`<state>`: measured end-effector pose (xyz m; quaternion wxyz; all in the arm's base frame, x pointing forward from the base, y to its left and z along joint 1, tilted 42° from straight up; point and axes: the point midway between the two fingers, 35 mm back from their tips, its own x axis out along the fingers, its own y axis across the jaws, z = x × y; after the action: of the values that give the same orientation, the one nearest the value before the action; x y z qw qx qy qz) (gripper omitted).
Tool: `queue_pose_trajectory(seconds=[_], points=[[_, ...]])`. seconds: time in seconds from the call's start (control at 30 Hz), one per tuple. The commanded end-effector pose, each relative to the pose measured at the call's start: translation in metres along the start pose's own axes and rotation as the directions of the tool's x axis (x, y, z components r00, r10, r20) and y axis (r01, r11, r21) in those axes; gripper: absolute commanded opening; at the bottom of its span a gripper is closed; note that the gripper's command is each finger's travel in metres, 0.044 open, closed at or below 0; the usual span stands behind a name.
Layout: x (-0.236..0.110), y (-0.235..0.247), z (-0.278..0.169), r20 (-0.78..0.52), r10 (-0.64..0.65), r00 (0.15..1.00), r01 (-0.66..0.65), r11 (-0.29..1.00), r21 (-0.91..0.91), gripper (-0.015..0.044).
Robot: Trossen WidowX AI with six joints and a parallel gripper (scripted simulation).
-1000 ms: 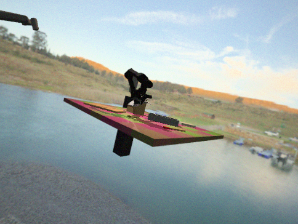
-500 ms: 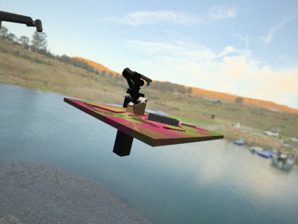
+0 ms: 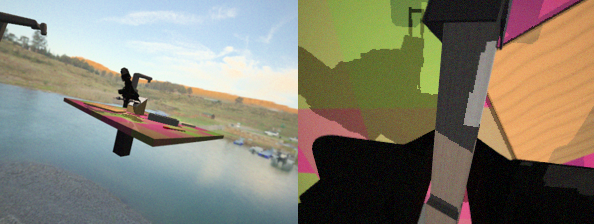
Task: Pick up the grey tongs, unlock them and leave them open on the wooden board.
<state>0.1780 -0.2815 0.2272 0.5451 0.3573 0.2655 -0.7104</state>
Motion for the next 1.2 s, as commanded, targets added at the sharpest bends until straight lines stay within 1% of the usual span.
queue_pose_trajectory(seconds=[0.0,0.6,1.17], points=[[0.003,-0.015,0.009,-0.019,0.002,1.000,-0.002,1.000,0.024,-0.0150],[0.009,-0.086,0.049,-0.051,0.023,0.998,-0.014,0.985,0.170,-0.0150],[0.001,-0.153,0.072,-0.017,0.047,0.999,-0.040,0.957,0.287,-0.0150]])
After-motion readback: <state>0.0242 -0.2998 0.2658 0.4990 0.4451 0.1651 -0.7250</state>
